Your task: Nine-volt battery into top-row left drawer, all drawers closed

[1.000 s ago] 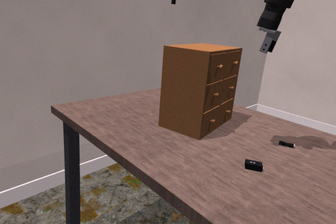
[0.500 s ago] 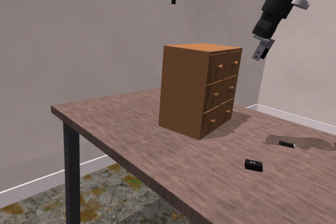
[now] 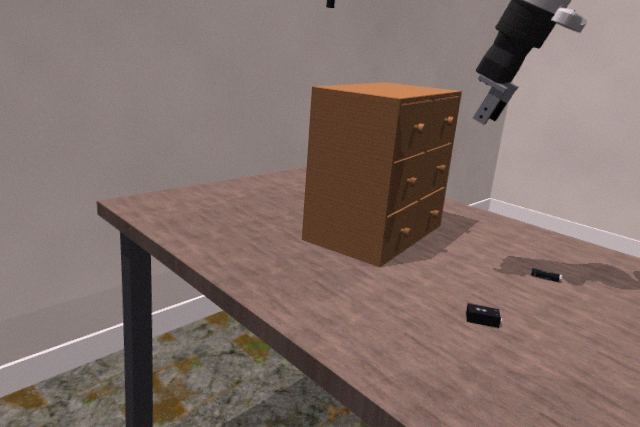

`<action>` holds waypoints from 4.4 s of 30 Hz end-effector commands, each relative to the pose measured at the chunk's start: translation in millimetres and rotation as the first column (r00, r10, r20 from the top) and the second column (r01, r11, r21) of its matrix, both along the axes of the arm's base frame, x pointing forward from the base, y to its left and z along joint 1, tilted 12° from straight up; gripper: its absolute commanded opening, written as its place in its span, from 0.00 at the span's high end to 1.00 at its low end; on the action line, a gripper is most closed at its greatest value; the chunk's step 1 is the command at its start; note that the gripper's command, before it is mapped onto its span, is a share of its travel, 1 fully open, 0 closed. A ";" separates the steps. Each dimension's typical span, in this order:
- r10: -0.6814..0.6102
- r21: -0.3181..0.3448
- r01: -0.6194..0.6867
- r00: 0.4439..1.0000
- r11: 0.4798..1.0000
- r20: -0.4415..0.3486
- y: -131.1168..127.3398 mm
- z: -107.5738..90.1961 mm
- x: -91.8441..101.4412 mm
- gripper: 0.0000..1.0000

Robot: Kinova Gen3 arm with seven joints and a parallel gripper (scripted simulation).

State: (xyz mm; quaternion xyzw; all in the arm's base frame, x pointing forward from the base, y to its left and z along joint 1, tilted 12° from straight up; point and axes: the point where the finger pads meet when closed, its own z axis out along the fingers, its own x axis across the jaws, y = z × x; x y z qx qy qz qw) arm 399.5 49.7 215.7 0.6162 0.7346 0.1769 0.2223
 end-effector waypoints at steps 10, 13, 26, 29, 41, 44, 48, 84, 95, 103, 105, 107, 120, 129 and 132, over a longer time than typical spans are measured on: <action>0.008 0.005 -0.008 1.000 1.000 0.019 2.9 -7.5 3.3 0.00; 0.008 0.005 -0.008 1.000 1.000 0.025 2.6 -8.6 4.6 0.00; 0.010 0.008 -0.010 0.999 1.000 0.040 2.9 -11.7 7.7 0.00; 0.011 0.009 -0.011 0.999 1.000 0.042 3.1 -12.2 8.1 0.00; 0.012 0.010 -0.012 0.999 1.000 0.046 3.6 -13.2 8.9 0.00; 0.012 0.010 -0.012 0.999 1.000 0.046 3.6 -13.3 8.9 0.00; 0.012 0.010 -0.013 0.999 1.000 0.047 3.6 -13.3 9.0 0.00; 0.012 0.010 -0.013 0.999 1.000 0.047 5.1 -14.6 19.6 0.33; 0.012 0.010 -0.013 0.999 1.000 0.047 9.2 -18.2 49.2 0.33; 0.012 0.010 -0.013 0.999 1.000 0.047 12.4 -21.0 72.6 0.33; 0.012 0.010 -0.013 0.999 1.000 0.047 12.7 -21.3 74.8 0.33; 0.012 0.010 -0.013 0.999 1.000 0.047 12.9 -21.4 75.7 0.33; 0.012 0.010 -0.013 0.999 1.000 0.047 12.9 -21.4 75.9 0.33; 0.012 0.010 -0.013 0.999 1.000 0.047 12.9 -21.4 75.9 0.33; 0.012 0.010 -0.013 0.999 1.000 0.047 12.9 -21.4 75.9 0.33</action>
